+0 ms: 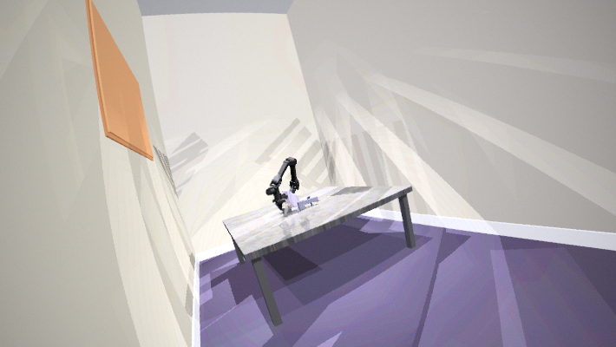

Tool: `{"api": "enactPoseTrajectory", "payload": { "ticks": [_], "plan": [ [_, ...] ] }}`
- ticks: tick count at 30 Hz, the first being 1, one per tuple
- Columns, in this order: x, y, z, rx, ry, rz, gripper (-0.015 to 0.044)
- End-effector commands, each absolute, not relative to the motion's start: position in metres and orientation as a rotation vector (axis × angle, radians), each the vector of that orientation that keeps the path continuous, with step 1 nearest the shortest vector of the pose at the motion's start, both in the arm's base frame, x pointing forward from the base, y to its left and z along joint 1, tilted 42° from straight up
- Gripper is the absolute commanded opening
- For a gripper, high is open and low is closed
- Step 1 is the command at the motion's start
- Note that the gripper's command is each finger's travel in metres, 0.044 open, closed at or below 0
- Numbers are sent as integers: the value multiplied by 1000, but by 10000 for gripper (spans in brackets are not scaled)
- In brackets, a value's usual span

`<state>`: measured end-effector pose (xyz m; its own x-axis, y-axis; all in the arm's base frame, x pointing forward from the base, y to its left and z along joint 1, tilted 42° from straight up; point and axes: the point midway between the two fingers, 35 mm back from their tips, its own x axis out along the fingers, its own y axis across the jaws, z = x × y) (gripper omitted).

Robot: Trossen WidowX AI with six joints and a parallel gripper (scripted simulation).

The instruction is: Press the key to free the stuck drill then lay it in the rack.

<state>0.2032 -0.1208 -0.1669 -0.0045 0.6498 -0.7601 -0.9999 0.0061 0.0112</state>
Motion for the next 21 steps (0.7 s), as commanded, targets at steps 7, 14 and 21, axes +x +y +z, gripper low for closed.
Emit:
{"api": "enactPoseTrajectory", "payload": {
  "ticks": [7,14,21],
  "plan": [
    [203,-112,-176,-658,682,1460,0],
    [203,-107,-182,-658,681,1460,0],
    [204,-108,-181,-664,683,1460,79]
  ]
}}
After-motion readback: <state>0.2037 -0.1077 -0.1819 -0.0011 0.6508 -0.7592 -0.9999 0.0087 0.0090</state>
